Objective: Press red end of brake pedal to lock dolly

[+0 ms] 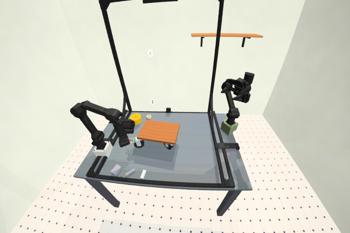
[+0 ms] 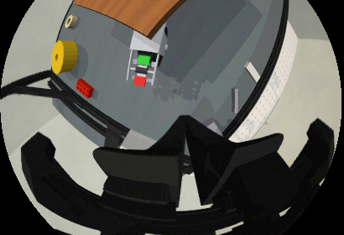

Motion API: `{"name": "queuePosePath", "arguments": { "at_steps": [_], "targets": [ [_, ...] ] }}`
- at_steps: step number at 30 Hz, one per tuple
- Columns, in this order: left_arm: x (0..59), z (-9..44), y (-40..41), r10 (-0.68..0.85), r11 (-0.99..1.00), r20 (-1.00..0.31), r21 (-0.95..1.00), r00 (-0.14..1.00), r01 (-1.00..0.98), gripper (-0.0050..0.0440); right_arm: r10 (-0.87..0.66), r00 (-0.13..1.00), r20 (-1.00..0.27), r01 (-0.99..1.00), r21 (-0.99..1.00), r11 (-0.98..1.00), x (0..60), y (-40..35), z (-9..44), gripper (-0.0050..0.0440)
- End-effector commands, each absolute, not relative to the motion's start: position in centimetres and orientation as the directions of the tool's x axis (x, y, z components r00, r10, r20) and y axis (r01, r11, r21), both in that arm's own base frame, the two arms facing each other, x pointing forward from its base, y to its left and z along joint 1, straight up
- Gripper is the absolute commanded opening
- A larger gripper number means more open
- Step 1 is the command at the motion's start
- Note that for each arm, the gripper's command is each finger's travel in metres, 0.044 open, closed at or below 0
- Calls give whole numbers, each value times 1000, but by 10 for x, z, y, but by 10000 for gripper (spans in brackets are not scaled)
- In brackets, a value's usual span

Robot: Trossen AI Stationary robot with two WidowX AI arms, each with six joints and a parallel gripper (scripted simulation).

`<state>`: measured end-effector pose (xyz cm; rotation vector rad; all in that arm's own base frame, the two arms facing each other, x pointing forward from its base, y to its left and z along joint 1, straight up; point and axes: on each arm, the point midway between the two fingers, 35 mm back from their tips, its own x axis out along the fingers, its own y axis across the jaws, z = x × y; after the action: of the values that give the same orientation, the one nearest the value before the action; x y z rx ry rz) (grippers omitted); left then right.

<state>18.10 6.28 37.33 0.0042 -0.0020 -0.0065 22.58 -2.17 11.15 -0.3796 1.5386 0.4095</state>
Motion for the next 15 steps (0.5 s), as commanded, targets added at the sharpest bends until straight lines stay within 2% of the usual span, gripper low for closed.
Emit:
{"name": "queuePosePath", "arguments": {
  "at_steps": [1,8,15],
  "targets": [
    [172,377,57,0,1000,2,6,1000,0,440,6,-14,-1000,-417,12,909,225,-1,104,0],
    [158,381,42,0,1000,0,1,1000,0,440,0,-1,-1000,-240,1,971,223,43,94,0],
    [158,381,40,0,1000,0,0,1000,0,440,0,0,-1000,-224,0,975,223,47,94,0]
  ]
}}
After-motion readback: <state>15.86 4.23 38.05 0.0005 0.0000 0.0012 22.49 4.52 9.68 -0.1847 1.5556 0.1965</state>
